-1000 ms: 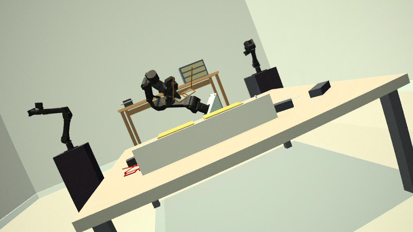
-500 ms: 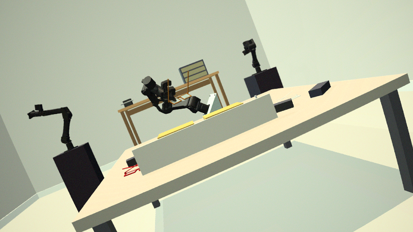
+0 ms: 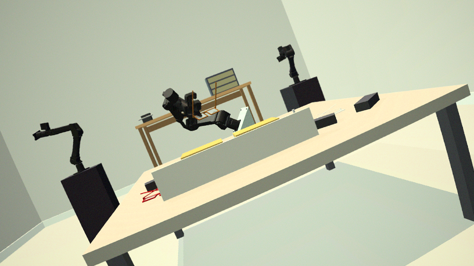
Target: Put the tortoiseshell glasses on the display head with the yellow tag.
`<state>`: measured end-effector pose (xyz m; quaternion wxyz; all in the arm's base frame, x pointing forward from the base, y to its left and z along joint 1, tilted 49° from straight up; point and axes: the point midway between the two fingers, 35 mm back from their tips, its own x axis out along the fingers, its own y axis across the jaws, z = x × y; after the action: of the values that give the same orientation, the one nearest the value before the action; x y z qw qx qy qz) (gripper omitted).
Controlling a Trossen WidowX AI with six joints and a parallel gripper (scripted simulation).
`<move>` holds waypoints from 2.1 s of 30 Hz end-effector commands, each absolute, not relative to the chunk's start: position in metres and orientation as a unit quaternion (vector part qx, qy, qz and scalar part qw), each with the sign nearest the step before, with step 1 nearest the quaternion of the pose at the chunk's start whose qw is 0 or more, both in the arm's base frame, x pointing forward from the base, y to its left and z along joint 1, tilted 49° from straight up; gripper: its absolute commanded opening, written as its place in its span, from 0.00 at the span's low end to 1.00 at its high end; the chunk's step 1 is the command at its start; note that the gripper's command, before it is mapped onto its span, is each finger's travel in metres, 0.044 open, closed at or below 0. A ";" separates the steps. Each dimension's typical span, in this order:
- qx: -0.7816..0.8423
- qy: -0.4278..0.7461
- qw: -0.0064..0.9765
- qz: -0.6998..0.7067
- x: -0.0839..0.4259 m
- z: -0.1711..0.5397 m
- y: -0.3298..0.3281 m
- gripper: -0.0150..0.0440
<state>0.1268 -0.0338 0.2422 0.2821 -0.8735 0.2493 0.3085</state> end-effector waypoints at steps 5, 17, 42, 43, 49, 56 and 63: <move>-0.873 0.249 0.284 0.308 0.127 0.243 -0.033 0.25; -0.873 0.249 0.284 0.308 0.127 0.243 -0.033 0.25; -0.795 0.374 0.332 0.342 0.171 0.224 -0.029 0.25; -0.791 0.380 0.334 0.343 0.174 0.222 -0.029 0.25; -0.767 0.420 0.341 0.344 0.187 0.214 -0.027 0.25; -0.740 0.465 0.346 0.340 0.201 0.202 -0.024 0.25; -0.715 0.509 0.347 0.331 0.215 0.188 -0.022 0.25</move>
<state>0.2061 -0.0231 0.1952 0.3485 -0.7284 0.4835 0.3380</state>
